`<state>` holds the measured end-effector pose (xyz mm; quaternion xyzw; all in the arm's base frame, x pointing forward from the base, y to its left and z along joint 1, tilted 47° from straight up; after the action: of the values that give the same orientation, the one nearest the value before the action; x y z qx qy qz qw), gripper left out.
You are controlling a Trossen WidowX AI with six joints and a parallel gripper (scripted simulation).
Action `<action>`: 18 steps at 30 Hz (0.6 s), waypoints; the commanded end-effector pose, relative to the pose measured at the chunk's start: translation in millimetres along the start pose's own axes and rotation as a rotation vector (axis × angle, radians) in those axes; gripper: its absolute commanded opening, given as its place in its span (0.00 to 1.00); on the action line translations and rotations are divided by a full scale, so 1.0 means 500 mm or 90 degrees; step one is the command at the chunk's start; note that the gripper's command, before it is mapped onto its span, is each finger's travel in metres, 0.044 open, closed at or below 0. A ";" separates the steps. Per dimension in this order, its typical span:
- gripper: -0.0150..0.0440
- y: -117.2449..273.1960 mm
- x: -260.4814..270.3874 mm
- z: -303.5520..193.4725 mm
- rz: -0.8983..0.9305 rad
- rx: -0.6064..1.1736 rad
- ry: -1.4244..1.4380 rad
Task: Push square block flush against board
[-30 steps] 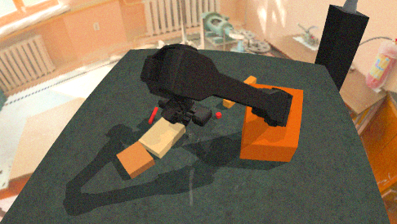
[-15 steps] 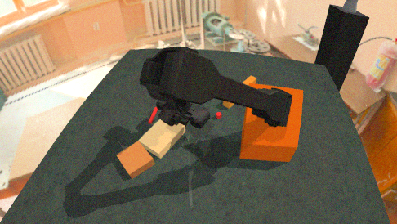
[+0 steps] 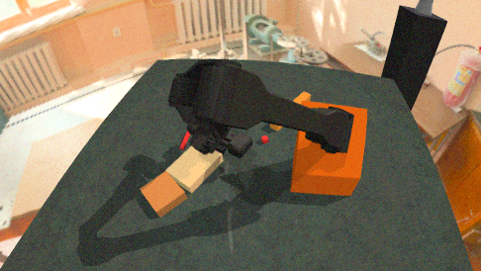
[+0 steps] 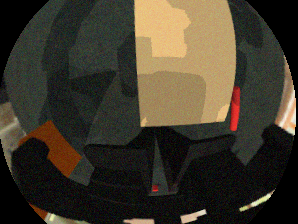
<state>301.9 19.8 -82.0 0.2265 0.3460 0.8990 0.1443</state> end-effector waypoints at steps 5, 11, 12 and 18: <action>0.25 0.004 -0.002 0.022 -0.004 -0.004 0.004; 0.25 0.004 -0.003 0.030 -0.004 -0.004 0.004; 0.25 0.004 -0.003 0.032 -0.004 -0.004 0.004; 0.25 0.004 -0.003 0.040 -0.004 -0.004 0.004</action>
<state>308.7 25.9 -73.5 0.2269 0.3466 0.8985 0.1455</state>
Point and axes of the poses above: the point midway between the two fingers, 35 mm back from their tips, its own y axis back along the fingers, its own x axis across the jaws, z = x × y, the point moved 2 cm from there along y, back along the fingers, and after that the axes turned 3 degrees about -y, right-handed, at the moved point
